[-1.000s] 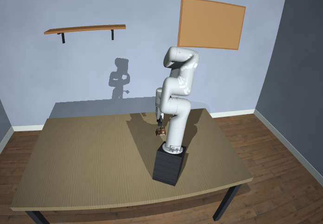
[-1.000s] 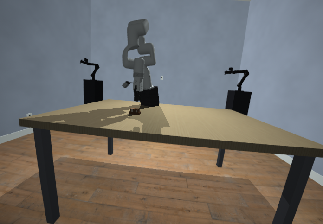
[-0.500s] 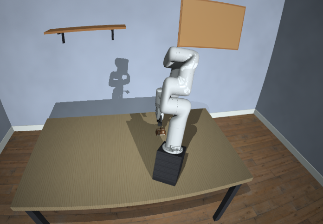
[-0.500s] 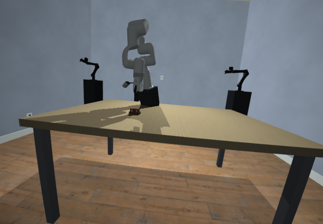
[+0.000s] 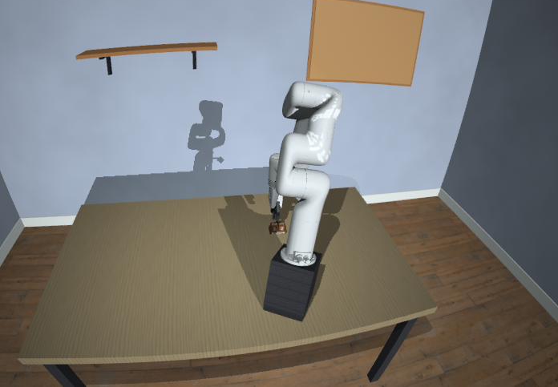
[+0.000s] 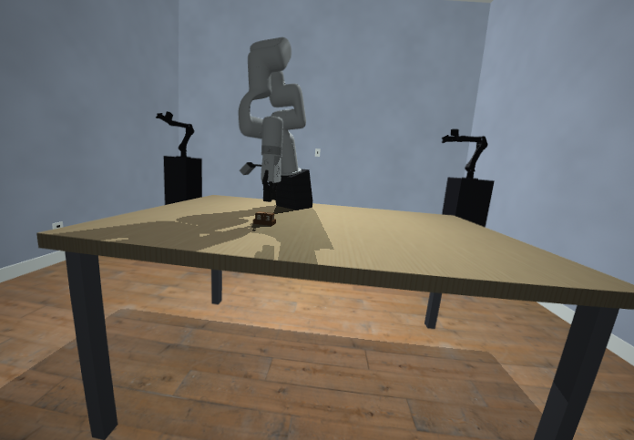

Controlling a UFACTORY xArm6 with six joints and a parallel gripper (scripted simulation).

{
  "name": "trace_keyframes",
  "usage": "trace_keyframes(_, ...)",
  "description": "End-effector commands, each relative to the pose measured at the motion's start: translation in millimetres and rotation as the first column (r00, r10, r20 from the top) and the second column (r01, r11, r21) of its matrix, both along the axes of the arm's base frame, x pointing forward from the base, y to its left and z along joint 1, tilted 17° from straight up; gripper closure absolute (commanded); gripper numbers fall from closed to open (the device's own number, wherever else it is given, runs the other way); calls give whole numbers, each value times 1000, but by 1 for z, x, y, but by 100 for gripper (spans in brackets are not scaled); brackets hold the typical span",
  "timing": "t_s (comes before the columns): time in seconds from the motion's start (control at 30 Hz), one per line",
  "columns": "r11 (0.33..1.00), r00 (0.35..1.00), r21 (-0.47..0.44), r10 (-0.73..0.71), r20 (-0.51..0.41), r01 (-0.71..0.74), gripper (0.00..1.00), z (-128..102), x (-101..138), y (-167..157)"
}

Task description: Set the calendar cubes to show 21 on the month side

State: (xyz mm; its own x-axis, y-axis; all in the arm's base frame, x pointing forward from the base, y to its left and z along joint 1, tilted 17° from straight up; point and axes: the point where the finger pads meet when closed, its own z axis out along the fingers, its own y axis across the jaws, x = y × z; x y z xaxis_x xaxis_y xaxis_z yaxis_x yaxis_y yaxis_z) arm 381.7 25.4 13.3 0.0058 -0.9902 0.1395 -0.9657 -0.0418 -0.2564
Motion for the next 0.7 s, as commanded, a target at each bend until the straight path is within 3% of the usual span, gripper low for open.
trace_keyframes(0.0,1000,1000,0,0,4,0,51,-4,2,0)
trace_keyframes(0.67,1000,1000,0,0,4,0,51,-30,9,-4)
